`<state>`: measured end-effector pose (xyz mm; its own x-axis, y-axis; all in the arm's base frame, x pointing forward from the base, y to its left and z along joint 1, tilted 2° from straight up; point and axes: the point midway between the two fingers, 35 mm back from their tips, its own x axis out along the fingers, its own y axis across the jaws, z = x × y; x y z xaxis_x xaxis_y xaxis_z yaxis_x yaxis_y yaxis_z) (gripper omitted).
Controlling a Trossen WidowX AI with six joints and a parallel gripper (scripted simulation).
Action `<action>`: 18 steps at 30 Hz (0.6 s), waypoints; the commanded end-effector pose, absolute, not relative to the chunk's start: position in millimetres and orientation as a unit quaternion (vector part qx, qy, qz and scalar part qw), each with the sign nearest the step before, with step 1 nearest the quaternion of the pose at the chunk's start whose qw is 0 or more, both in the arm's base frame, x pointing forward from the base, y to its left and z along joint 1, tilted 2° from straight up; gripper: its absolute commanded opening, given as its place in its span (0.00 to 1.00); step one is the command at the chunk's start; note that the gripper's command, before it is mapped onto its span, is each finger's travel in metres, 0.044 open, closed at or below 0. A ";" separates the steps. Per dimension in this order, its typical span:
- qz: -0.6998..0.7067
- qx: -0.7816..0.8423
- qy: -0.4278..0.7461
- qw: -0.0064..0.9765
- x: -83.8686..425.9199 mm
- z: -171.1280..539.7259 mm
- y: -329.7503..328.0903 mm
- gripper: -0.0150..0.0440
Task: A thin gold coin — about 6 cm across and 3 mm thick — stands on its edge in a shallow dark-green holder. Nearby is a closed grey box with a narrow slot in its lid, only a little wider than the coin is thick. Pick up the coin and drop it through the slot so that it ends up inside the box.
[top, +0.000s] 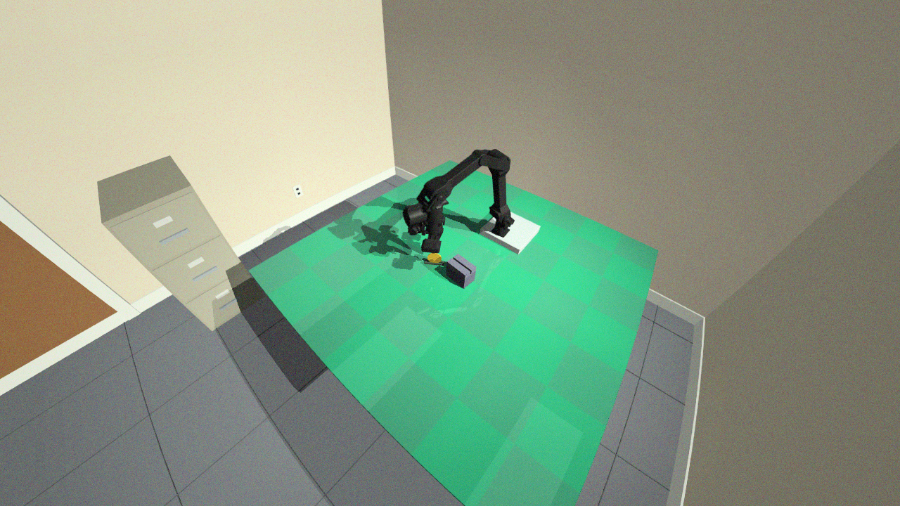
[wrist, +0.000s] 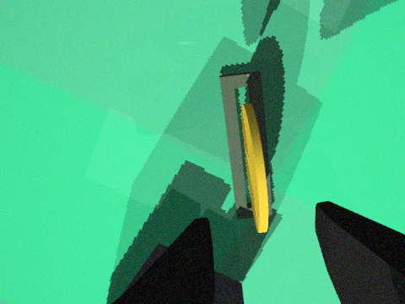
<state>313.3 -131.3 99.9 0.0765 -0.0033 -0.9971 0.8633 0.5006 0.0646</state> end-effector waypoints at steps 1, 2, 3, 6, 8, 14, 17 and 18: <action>-0.341 0.362 0.591 0.635 312.0 92.7 -131.2 0.53; -0.341 0.362 0.591 0.635 312.2 91.1 -131.3 0.53; -0.341 0.362 0.591 0.635 312.4 89.5 -131.3 0.53; -0.341 0.362 0.591 0.635 313.0 84.7 -131.5 0.53; -0.341 0.362 0.591 0.635 313.4 81.4 -131.6 0.53; -0.341 0.362 0.591 0.635 314.3 71.8 -131.7 0.53; -0.341 0.362 0.591 0.635 314.6 67.0 -131.7 0.53; -0.341 0.362 0.592 0.635 314.7 65.4 -131.7 0.53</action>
<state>316.9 -132.3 75.2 0.0820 -0.0056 -0.9966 0.8621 0.5022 0.0681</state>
